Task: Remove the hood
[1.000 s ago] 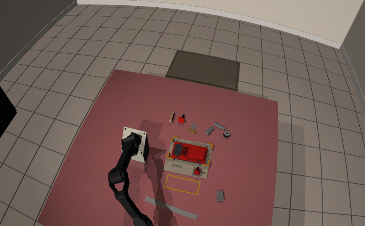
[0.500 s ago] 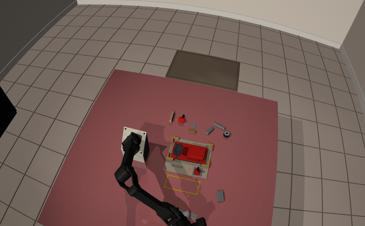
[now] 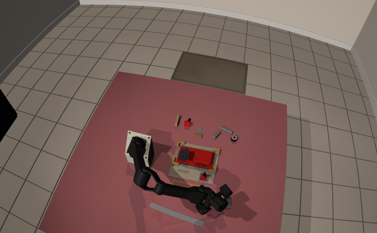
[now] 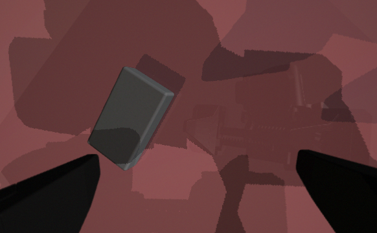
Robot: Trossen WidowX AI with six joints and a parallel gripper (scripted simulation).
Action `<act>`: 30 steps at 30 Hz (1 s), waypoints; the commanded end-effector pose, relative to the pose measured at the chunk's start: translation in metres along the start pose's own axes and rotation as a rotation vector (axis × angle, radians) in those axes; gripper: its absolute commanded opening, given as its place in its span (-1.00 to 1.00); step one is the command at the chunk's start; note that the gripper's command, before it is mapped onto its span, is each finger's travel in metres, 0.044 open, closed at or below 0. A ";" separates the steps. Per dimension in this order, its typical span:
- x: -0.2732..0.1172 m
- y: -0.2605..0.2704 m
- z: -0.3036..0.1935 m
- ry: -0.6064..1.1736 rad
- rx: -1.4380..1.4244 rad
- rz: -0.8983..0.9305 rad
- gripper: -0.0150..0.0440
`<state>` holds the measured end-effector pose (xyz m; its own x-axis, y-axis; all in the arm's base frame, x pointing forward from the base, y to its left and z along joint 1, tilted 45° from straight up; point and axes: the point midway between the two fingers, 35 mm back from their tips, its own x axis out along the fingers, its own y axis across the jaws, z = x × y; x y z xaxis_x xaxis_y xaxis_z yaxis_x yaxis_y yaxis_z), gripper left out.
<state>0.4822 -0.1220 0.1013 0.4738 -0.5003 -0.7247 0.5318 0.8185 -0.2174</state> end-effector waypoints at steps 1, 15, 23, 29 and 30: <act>0.000 0.044 -0.058 0.123 -0.126 -0.017 1.00; -0.050 0.120 -0.223 0.325 -0.613 -0.168 1.00; -0.071 0.126 -0.268 0.329 -0.797 -0.257 1.00; -0.070 0.126 -0.269 0.329 -0.797 -0.257 1.00; -0.069 0.126 -0.269 0.329 -0.797 -0.256 1.00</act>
<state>0.3299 0.0930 -0.0487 0.1218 -0.6796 -0.7234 -0.1025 0.7164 -0.6902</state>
